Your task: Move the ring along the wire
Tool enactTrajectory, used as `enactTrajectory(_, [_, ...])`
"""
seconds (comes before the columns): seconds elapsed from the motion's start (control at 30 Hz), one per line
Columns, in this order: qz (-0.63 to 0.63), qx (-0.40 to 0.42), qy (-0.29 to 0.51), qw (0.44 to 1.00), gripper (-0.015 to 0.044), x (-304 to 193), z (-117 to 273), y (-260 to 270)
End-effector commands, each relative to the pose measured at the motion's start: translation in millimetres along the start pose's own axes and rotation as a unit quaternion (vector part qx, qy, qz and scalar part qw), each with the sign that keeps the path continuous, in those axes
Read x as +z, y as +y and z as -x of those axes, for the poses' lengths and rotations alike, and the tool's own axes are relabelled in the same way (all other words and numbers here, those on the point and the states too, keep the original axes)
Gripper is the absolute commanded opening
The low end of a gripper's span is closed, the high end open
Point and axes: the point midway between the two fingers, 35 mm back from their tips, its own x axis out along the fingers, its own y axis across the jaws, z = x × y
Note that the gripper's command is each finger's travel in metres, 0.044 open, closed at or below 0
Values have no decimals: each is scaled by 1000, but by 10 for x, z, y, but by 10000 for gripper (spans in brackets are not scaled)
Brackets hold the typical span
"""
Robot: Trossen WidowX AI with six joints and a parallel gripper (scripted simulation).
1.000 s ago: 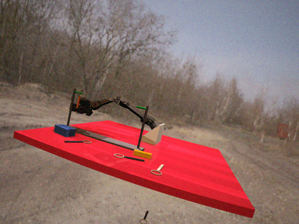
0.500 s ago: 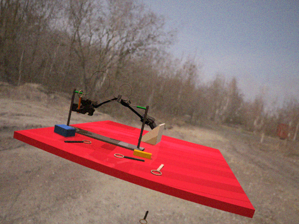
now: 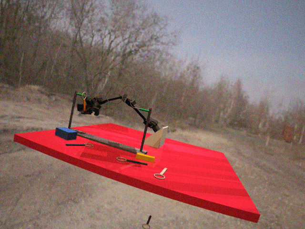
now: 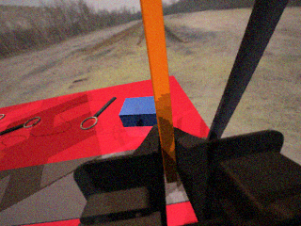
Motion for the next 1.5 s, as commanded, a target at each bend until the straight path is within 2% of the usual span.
enactTrajectory(0.0, [0, 2, 29, 1000, -150, 12, 94, 66])
enactTrajectory(0.33, [-21, 13, 72, 997, -150, 14, 198, 215])
enactTrajectory(0.63, [-64, 35, 72, 995, -150, 18, 200, 406])
enactTrajectory(1.47, [-293, 144, 66, 943, -150, 280, 299, 1142])
